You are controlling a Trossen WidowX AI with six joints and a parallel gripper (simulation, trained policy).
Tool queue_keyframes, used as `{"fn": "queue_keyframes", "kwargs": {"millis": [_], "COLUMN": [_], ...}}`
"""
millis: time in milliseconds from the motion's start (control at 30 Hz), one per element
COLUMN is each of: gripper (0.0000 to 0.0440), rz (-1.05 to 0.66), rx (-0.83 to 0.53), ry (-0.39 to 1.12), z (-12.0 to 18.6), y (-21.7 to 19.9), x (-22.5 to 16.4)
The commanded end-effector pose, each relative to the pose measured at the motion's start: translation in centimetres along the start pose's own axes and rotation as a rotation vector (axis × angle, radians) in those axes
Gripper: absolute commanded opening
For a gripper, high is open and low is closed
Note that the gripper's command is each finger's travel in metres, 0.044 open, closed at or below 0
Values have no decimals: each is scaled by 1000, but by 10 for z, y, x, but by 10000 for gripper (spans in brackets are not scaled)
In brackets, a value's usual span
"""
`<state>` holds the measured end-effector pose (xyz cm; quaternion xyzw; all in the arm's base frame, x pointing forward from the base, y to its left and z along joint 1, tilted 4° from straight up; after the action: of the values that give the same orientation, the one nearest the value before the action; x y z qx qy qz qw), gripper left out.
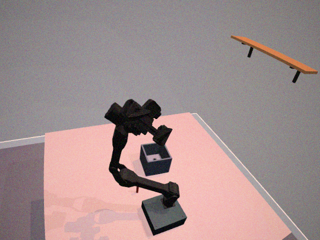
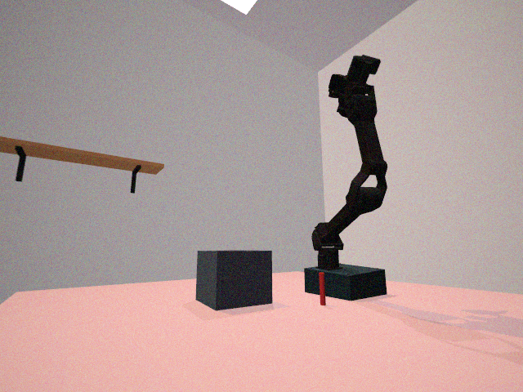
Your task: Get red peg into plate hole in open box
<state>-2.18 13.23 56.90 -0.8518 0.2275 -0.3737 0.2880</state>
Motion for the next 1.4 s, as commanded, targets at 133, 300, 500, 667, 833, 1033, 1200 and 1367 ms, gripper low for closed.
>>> {"fn": "queue_keyframes", "kwargs": {"millis": [133,300,500,667,833,1033,1200,1367], "gripper": [435,436,436,436,436,437,437,437], "rz": [-187,-308,-452,-570,-685,-815,-913,-1000], "rx": [174,284,423,544,670,830,967,1107], "ry": [-118,-176,-234,-272,-301,-323,-331,-329], "z": [-31,-45,-56,-62,-64,-62,-56,-48], "y": [31,49,72,90,107,127,141,154], "x": [12,22,35,47,60,77,90,103]}}
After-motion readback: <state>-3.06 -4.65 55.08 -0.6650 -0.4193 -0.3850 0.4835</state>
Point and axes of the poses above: the point midway between the two fingers, 35 mm back from their tips, its own z axis back along the fingers, its own y axis across the jaws, x = y × z, the point moved 6 cm from there along z, back along the fingers, and after that the axes turned 3 degrees about -z, right-handed, at the moved point
